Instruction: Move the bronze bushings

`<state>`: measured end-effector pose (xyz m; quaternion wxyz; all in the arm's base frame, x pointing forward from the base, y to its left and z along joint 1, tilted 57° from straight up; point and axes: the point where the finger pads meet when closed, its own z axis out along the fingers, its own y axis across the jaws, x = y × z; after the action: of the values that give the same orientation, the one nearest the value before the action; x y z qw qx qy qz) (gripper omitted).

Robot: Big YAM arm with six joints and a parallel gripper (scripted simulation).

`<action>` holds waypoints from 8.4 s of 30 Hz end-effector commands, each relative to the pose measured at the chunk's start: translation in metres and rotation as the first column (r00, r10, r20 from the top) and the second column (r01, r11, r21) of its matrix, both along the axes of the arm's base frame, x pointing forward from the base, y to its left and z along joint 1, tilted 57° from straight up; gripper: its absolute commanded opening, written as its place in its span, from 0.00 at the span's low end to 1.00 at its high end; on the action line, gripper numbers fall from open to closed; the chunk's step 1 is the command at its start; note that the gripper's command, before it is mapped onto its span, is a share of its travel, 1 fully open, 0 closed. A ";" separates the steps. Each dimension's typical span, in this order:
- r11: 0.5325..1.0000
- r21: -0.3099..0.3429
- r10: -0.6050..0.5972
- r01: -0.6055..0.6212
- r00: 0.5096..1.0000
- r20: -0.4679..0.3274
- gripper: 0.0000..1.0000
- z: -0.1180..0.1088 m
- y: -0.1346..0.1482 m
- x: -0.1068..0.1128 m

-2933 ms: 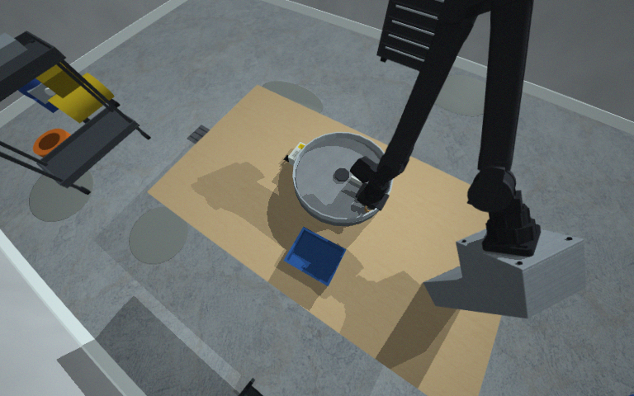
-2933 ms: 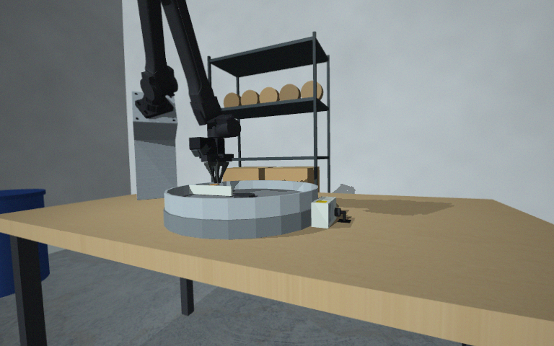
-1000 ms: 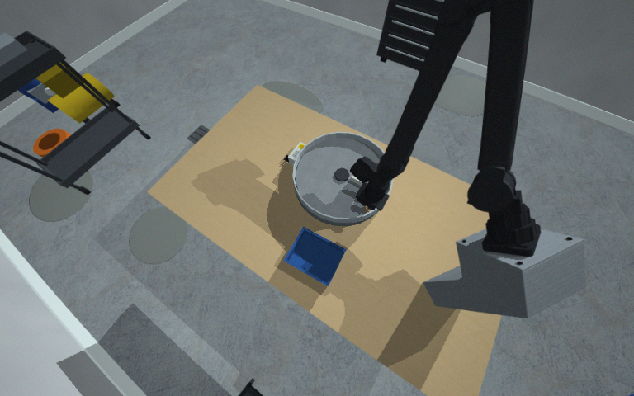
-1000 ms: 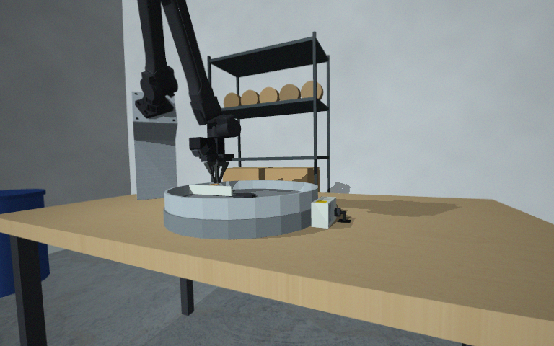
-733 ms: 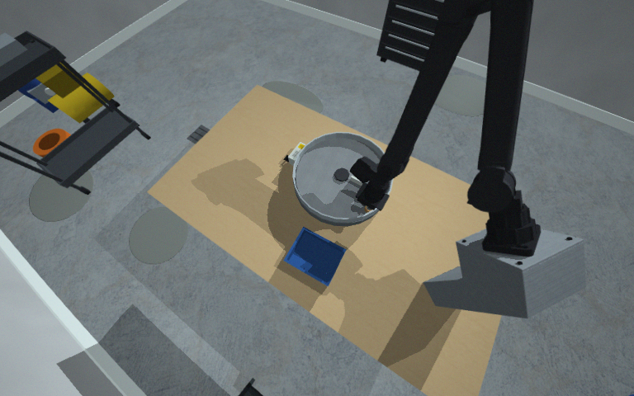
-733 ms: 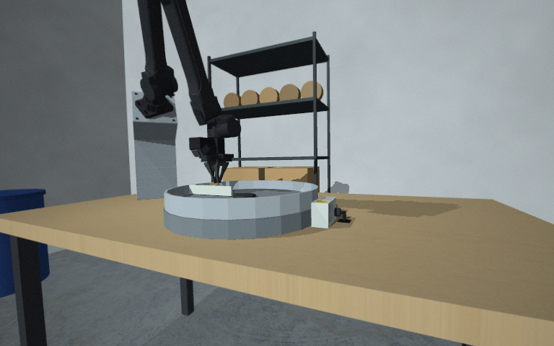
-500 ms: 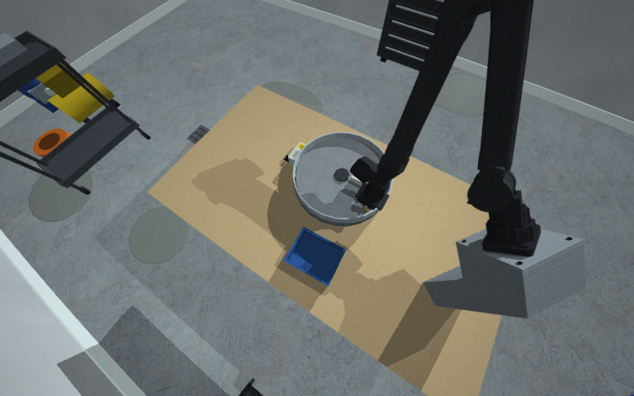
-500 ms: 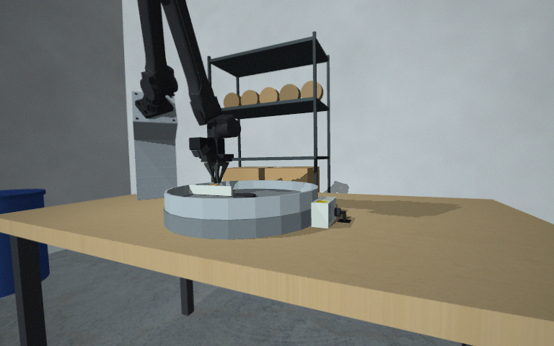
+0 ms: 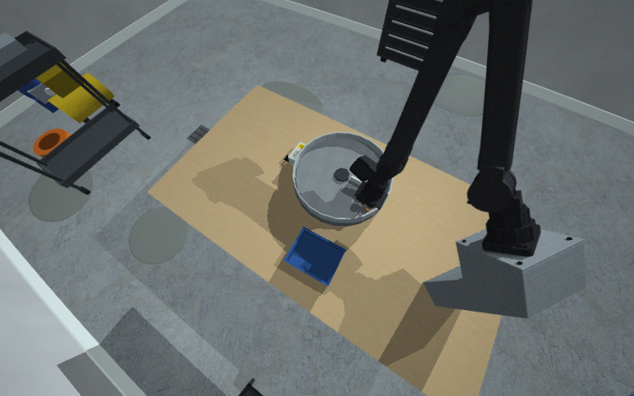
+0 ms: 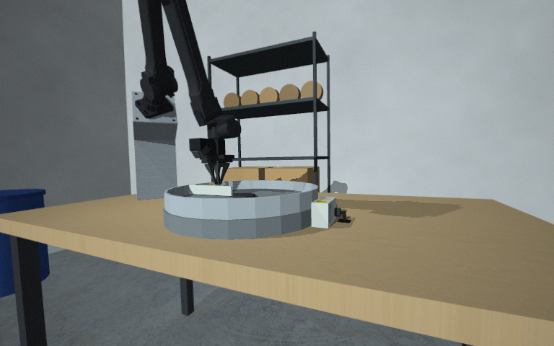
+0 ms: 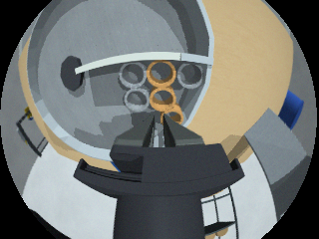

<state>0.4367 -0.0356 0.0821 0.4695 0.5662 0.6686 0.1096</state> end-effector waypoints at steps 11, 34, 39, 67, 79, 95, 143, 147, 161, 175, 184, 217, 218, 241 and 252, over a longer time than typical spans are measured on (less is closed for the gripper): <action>1.000 -0.005 -0.006 0.006 1.000 -0.006 0.12 -0.005 -0.006 0.005; 1.000 -0.007 -0.005 0.005 1.000 -0.007 0.12 -0.008 -0.008 0.009; 1.000 -0.004 -0.007 0.007 1.000 -0.005 0.12 -0.009 -0.008 0.010; 1.000 -0.003 -0.007 0.007 1.000 -0.005 0.12 -0.009 -0.008 0.010; 1.000 -0.007 -0.005 0.005 1.000 -0.007 0.12 -0.012 -0.010 0.013; 1.000 -0.004 -0.007 0.007 1.000 -0.005 0.12 -0.012 -0.011 0.014; 1.000 -0.004 -0.007 0.007 1.000 -0.011 0.00 -0.013 -0.011 0.013; 1.000 -0.004 -0.007 0.007 1.000 -0.011 0.00 -0.013 -0.011 0.013; 1.000 -0.004 -0.007 0.007 1.000 -0.011 0.00 -0.013 -0.011 0.013; 1.000 0.005 0.006 -0.006 1.000 -0.008 0.00 0.006 0.011 -0.019; 1.000 0.006 0.006 -0.006 1.000 0.000 0.00 0.025 0.023 -0.038; 1.000 0.005 -0.006 0.006 1.000 -0.001 0.00 0.024 0.018 -0.037; 1.000 0.005 -0.006 0.006 1.000 -0.001 0.00 0.024 0.018 -0.037; 1.000 0.005 -0.006 0.006 1.000 -0.001 0.12 0.024 0.018 -0.037; 1.000 0.005 -0.006 0.006 1.000 -0.001 0.12 0.024 0.018 -0.037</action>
<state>0.4017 -0.0171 0.1054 0.4673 0.5657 0.6709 0.1072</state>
